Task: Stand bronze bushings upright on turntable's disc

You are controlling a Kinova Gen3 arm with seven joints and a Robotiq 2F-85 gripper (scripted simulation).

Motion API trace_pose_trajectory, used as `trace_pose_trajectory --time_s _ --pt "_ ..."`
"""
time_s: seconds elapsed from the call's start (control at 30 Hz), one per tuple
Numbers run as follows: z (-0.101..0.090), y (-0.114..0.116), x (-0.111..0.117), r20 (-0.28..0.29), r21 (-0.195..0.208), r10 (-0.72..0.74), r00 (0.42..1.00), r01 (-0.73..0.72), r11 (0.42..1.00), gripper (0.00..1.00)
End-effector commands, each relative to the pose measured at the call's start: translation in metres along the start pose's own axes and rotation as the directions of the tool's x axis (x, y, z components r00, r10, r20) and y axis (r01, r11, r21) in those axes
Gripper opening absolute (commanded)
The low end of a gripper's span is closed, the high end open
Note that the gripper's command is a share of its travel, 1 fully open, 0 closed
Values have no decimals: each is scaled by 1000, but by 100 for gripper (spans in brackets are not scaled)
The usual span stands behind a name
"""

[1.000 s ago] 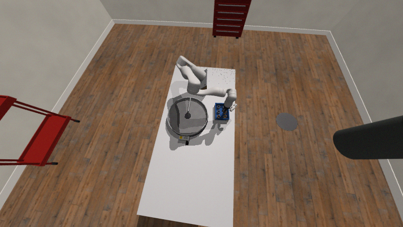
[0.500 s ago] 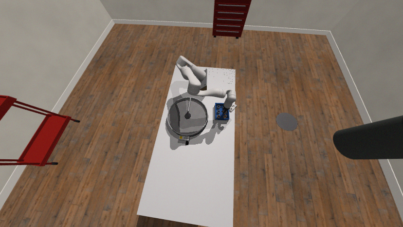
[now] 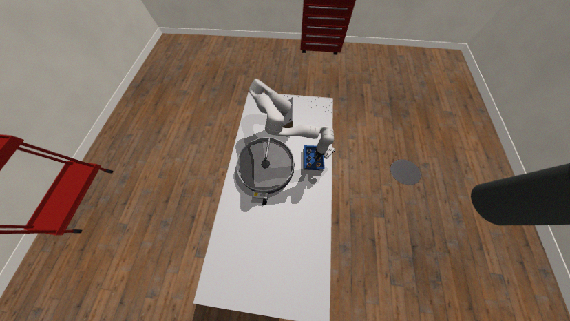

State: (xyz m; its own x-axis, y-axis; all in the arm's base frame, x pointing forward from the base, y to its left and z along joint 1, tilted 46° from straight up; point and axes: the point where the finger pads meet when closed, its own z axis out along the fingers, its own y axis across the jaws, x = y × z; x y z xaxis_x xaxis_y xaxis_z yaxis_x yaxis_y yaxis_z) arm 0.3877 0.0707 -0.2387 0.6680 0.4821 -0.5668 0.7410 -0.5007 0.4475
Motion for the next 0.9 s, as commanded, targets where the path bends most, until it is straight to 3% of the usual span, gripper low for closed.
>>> trace_pose_trajectory --time_s 0.0,0.87 --pt "-1 0 1 -2 0 0 1000 0 1000 39" --pt "2 0 1 -2 0 0 1000 0 1000 39"
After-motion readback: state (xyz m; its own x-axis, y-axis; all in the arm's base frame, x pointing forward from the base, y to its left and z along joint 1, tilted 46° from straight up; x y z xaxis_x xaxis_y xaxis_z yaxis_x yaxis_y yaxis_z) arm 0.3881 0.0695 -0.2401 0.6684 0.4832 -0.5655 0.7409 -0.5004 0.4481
